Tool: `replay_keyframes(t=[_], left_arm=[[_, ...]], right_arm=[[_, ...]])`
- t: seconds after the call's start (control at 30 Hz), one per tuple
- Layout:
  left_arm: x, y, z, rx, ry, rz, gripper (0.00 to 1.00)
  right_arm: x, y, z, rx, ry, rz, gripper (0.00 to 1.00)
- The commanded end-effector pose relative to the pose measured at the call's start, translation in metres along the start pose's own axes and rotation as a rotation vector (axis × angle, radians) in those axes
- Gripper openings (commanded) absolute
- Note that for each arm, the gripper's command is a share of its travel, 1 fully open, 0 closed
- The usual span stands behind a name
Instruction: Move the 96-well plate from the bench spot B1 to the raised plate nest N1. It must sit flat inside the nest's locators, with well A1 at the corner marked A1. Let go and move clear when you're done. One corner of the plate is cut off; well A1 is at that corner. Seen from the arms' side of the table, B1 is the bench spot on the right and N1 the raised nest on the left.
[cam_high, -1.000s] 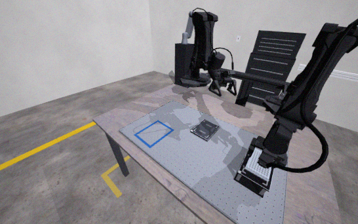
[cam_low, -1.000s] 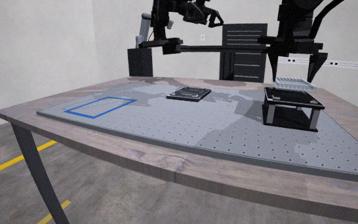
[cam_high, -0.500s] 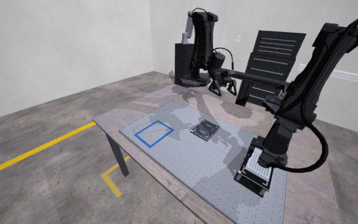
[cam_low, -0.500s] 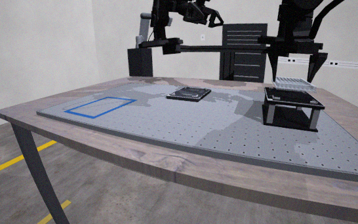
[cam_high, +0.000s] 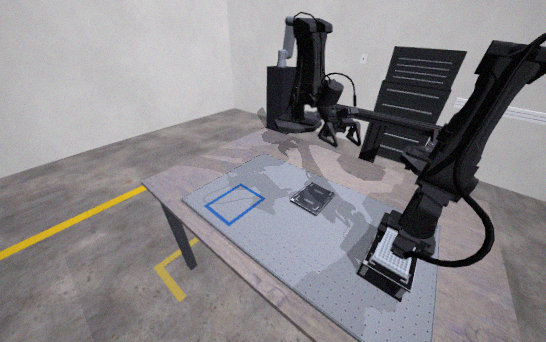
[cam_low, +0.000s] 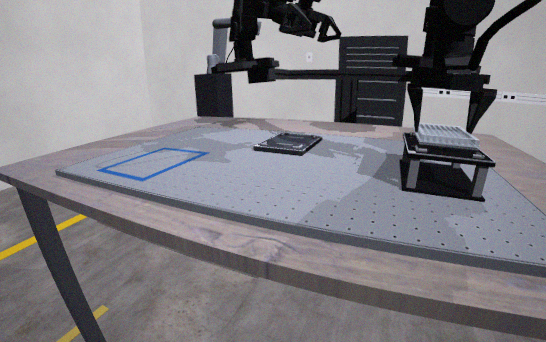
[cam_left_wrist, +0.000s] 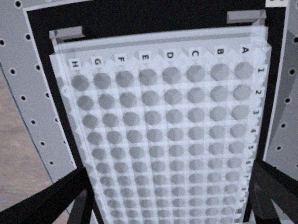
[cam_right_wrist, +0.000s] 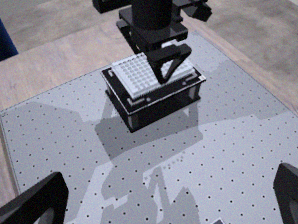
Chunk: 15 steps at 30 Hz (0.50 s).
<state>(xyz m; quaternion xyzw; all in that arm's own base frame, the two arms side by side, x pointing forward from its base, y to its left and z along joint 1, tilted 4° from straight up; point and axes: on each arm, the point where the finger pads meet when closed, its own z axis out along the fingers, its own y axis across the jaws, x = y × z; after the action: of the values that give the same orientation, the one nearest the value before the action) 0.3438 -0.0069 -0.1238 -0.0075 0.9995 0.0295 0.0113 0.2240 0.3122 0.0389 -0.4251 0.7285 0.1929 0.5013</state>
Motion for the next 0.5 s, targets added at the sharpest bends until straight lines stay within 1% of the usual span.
replay_keyframes(t=[0.0, 0.13, 0.3, 0.33, 0.47], left_arm=[[-0.002, 0.002, 0.0, 0.008, -0.007, -0.003, 0.79], [-0.006, 0.004, -0.003, 0.002, -0.035, -0.001, 0.79], [-0.005, 0.004, 0.009, 0.001, -0.033, -0.002, 0.79], [-0.009, 0.004, 0.01, 0.002, -0.043, -0.003, 0.79], [-0.008, 0.004, 0.018, 0.002, -0.027, -0.004, 0.79]], right_arm=[[-0.015, 0.0, -0.003, 0.004, -0.049, 0.001, 1.0], [-0.015, 0.0, -0.003, 0.004, -0.049, 0.001, 1.0], [-0.015, 0.0, -0.003, 0.004, -0.049, 0.001, 1.0], [-0.015, 0.0, -0.003, 0.004, -0.049, 0.001, 1.0], [-0.015, 0.0, -0.003, 0.004, -0.049, 0.001, 1.0]])
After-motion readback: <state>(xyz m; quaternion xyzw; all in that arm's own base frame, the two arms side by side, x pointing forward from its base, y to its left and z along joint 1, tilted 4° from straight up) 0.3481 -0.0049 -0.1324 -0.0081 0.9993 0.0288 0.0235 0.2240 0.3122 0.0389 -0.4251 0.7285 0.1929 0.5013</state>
